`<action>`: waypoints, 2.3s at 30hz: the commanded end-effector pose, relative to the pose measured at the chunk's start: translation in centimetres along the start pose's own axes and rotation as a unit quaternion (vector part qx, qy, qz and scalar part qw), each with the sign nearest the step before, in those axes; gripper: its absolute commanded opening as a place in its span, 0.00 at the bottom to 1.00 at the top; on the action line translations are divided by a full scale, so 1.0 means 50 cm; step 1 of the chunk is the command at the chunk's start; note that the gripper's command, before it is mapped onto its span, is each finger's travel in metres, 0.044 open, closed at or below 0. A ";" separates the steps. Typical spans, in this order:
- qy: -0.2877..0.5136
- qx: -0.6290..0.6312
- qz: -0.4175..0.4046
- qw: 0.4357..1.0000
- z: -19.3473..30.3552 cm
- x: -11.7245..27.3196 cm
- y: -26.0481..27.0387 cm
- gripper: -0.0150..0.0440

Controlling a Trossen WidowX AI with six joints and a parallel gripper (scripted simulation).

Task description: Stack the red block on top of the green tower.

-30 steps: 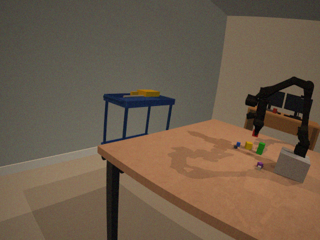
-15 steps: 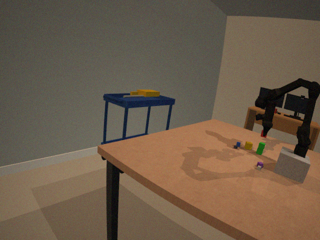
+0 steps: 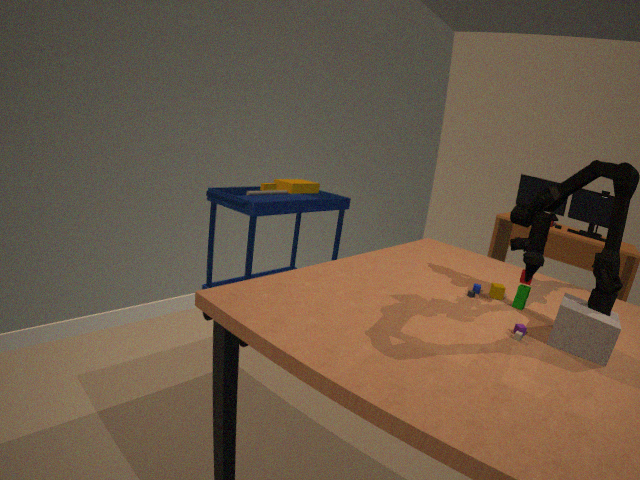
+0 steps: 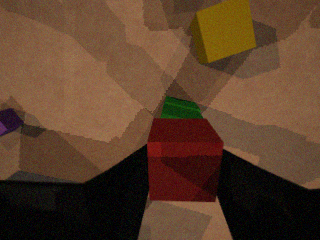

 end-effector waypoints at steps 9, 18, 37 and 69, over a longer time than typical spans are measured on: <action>0.004 0.002 0.001 1.000 0.003 -0.027 0.000 0.25; 0.004 0.002 0.001 1.000 0.003 -0.028 0.000 0.25; 0.003 0.000 -0.002 1.000 0.003 -0.028 0.001 0.57; 0.003 0.000 -0.002 1.000 0.003 -0.028 0.001 1.00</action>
Point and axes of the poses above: the point midway between the two fingers, 35 mm back from their tips, its own x axis back along the fingers, its own y axis across the jaws, z = x × y, the point moved 2 cm from there along x, back along the fingers, and after that the axes turned 3 degrees about -x, right-handed, at the moved point
